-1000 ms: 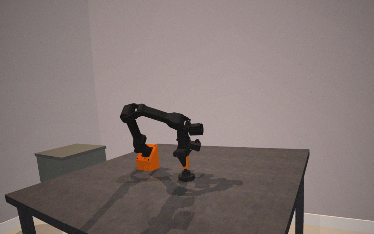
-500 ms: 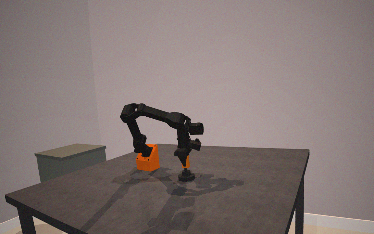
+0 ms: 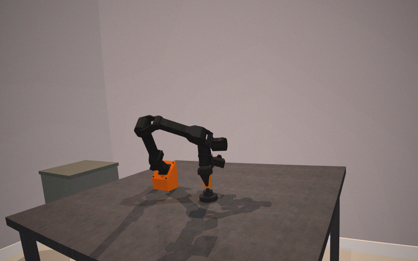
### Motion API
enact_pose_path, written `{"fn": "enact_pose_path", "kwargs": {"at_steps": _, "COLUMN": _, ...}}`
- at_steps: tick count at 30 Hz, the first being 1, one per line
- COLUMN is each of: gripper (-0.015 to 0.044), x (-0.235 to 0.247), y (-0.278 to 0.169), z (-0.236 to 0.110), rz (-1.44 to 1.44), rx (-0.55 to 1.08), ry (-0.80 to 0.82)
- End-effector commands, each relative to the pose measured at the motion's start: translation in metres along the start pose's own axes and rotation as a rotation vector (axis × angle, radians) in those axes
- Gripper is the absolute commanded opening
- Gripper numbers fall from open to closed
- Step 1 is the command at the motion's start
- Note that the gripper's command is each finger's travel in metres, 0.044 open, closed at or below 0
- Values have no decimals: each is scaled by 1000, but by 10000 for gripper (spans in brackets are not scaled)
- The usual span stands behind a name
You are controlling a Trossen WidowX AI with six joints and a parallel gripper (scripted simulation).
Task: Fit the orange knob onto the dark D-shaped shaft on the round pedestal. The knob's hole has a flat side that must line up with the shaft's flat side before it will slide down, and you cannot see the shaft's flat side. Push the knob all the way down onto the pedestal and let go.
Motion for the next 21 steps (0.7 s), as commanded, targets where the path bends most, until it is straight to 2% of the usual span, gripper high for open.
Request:
{"fn": "enact_pose_path", "kwargs": {"at_steps": 1, "gripper": 0, "x": 0, "y": 0, "z": 0, "rz": -8, "rx": -1, "ry": -2}}
{"fn": "enact_pose_path", "kwargs": {"at_steps": 13, "gripper": 0, "x": -1, "y": 1, "z": -4, "rz": -16, "rx": -1, "ry": -2}}
{"fn": "enact_pose_path", "kwargs": {"at_steps": 21, "gripper": 0, "x": -1, "y": 0, "z": -2, "rz": -217, "rx": -1, "ry": -2}}
Point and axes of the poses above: the point midway between the two fingers, 35 mm back from their tips, its own z axis out along the fingers, its own x axis across the jaws, y = z × x, the point moved 5 cm from there along -z, back along the fingers, and after that the axes turned 5 degrees about -z, right-handed, at the moved point
